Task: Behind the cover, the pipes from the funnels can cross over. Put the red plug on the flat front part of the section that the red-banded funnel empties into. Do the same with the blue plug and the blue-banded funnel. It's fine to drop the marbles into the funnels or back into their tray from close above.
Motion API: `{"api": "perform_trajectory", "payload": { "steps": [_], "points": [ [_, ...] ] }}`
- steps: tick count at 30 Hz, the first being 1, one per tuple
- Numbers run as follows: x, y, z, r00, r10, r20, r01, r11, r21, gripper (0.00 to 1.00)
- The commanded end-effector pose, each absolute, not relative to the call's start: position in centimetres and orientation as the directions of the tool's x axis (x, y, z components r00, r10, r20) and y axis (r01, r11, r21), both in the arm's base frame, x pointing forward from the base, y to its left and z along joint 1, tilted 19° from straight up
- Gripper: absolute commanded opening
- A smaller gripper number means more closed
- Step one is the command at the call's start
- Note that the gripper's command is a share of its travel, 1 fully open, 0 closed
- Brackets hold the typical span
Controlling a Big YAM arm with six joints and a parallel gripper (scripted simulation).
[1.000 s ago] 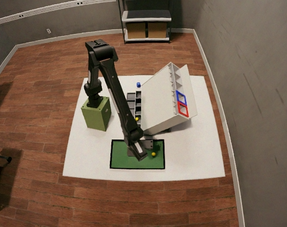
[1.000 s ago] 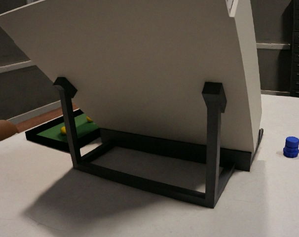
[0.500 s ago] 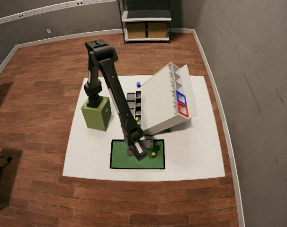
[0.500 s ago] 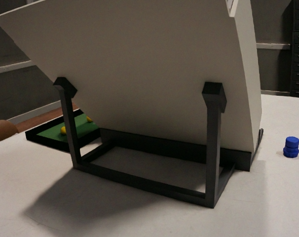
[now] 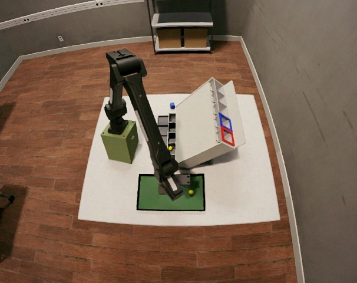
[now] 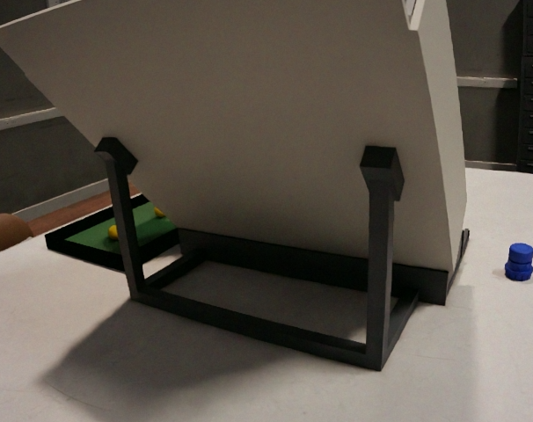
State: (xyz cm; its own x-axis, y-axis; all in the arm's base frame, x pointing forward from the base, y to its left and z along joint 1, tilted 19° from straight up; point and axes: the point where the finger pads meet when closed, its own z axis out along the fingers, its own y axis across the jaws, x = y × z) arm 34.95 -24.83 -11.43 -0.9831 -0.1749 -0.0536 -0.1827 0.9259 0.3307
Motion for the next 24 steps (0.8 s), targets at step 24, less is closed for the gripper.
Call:
{"api": "perform_trajectory", "payload": {
  "steps": [24],
  "points": [
    [35.6, -22.6, -18.0, -0.982, -0.179, -0.055, -0.187, 0.926, 0.327, 0.56]
  ]
}}
